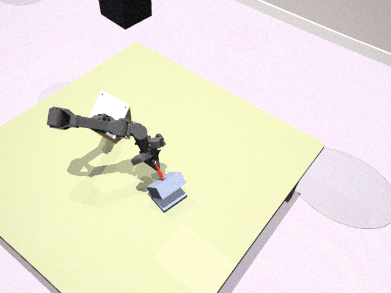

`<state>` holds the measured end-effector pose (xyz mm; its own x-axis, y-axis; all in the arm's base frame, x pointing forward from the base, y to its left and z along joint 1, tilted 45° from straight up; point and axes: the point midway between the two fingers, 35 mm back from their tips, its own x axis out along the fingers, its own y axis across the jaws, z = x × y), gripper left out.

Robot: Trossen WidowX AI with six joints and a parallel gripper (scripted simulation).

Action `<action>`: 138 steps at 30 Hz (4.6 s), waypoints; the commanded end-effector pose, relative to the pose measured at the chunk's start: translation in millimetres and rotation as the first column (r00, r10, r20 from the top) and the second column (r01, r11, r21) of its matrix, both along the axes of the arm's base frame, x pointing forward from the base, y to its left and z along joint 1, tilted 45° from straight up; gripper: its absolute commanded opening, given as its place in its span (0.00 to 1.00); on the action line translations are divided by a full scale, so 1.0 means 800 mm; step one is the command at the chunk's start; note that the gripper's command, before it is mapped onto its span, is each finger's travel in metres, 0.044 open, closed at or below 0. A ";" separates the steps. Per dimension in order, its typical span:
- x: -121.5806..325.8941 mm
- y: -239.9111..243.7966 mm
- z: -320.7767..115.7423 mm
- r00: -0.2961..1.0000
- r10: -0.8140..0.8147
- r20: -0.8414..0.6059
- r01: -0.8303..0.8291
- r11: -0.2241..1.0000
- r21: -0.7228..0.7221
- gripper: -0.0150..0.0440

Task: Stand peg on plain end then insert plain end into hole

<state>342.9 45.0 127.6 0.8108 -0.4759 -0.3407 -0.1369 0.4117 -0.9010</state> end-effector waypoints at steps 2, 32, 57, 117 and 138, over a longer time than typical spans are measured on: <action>-0.001 -0.001 -0.003 1.000 -0.004 0.001 0.004 1.000 0.001 0.25; 0.009 -0.005 -0.011 1.000 -0.004 0.002 0.004 1.000 0.001 0.25; 0.024 -0.011 -0.015 1.000 -0.004 0.002 0.004 1.000 0.000 0.25; 0.022 -0.007 -0.013 1.000 -0.010 0.003 0.010 1.000 0.010 1.00; -0.007 0.017 -0.005 1.000 -0.009 -0.015 0.009 1.000 0.014 1.00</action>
<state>341.3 56.6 119.6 0.8014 -0.4751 -0.3635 -0.1569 0.4194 -0.8941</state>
